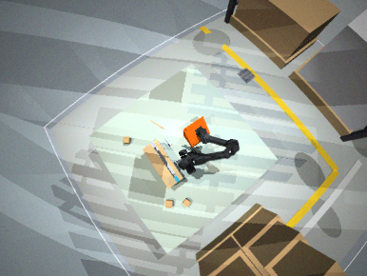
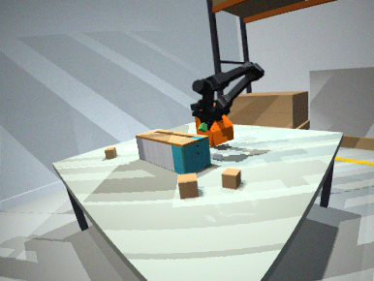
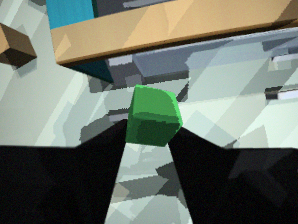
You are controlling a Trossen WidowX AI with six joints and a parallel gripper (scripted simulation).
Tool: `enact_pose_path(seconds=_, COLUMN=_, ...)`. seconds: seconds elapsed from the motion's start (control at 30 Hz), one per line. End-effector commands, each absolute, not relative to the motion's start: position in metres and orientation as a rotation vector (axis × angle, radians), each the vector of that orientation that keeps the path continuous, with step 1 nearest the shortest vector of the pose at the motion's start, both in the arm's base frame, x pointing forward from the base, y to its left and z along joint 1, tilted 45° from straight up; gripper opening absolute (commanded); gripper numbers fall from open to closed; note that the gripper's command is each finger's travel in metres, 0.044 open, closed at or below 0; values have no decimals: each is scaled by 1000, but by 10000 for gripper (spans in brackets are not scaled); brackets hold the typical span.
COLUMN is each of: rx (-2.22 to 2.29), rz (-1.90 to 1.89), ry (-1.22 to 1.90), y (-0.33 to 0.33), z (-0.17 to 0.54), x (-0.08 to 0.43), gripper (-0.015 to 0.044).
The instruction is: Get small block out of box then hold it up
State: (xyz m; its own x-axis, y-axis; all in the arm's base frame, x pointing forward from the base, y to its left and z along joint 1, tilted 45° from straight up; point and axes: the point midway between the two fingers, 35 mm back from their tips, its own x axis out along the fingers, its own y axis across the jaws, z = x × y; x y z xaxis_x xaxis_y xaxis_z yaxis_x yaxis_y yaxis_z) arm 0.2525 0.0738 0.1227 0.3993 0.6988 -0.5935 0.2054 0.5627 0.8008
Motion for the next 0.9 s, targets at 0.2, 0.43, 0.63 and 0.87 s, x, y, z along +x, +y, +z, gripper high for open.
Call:
enact_pose_path(seconds=0.2, rx=1320, rz=179, ry=1250, y=68, z=124, x=245, gripper=0)
enact_pose_path(seconds=0.43, rx=1579, rz=18, ry=1306, y=63, z=126, x=241, gripper=0)
enact_pose_path(seconds=0.63, rx=1798, rz=-130, ry=1344, y=60, z=128, x=238, gripper=0)
enact_pose_path(seconds=0.87, rx=2051, rz=-313, ry=1377, y=56, z=131, x=234, gripper=0)
